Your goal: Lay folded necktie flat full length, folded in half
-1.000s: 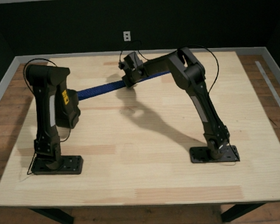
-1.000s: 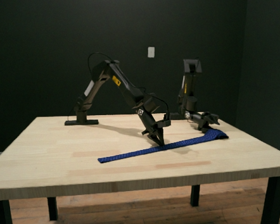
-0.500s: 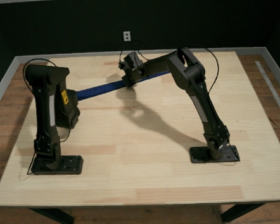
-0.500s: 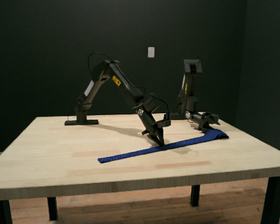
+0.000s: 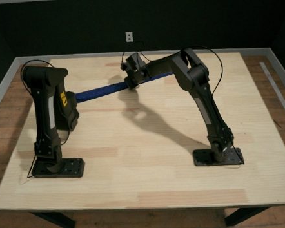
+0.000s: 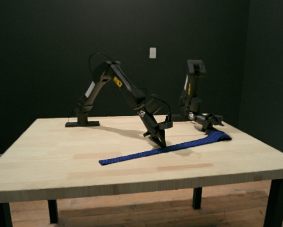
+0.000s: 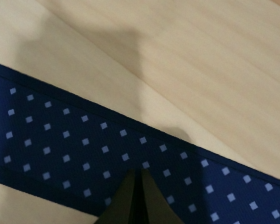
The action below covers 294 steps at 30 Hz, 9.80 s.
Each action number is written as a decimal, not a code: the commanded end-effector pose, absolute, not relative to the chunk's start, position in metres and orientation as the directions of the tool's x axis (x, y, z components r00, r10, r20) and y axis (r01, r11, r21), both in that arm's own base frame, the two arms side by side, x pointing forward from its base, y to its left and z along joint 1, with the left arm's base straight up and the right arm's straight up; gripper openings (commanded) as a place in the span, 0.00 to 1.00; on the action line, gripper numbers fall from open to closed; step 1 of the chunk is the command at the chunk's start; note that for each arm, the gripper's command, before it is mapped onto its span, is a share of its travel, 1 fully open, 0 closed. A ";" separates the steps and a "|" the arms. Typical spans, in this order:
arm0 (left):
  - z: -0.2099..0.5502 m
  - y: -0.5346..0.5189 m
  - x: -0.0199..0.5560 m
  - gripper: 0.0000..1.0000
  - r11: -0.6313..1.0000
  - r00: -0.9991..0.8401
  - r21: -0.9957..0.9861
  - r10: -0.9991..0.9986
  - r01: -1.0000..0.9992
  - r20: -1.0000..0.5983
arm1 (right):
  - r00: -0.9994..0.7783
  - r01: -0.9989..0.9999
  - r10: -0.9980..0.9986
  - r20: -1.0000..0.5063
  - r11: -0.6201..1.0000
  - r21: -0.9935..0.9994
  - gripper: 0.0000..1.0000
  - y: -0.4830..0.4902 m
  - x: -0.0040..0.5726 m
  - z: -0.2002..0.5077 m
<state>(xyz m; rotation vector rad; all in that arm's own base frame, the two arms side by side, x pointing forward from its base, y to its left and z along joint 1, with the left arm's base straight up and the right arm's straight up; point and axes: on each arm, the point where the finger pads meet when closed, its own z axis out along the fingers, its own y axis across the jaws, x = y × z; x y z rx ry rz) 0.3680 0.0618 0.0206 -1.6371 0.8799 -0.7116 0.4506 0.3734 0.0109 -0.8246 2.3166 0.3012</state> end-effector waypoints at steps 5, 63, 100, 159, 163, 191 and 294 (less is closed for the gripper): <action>0.025 0.070 0.362 0.43 -0.112 0.540 -0.978 -0.842 -0.175 0.000 | -0.592 -0.635 -0.486 -0.643 0.773 0.000 0.04 0.372 0.449 0.007; 0.025 0.104 0.353 0.43 -0.112 0.540 -0.978 -0.842 -0.175 0.000 | -0.592 -0.635 -0.486 -0.643 0.773 0.000 0.04 0.372 0.449 0.007; 0.025 0.113 0.346 0.43 -0.112 0.540 -0.978 -0.842 -0.175 0.000 | -0.592 -0.635 -0.486 -0.643 0.773 0.000 0.04 0.372 0.449 0.007; 0.025 0.076 0.289 0.43 -0.112 0.540 -0.978 -0.842 -0.175 0.000 | -0.592 -0.635 -0.486 -0.643 0.773 0.000 0.04 0.372 0.449 0.007; 0.025 0.073 0.284 0.43 -0.112 0.540 -0.978 -0.842 -0.175 0.000 | -0.592 -0.635 -0.486 -0.643 0.773 0.000 0.04 0.372 0.449 0.007; 0.025 0.062 0.266 0.43 -0.112 0.540 -0.978 -0.842 -0.175 0.000 | -0.592 -0.635 -0.486 -0.643 0.773 0.000 0.04 0.372 0.449 0.007; 0.085 0.061 0.265 0.43 0.842 -0.446 0.000 -0.286 -0.540 -0.848 | -0.592 -0.635 -0.486 -0.643 0.773 0.000 0.04 0.372 0.449 0.007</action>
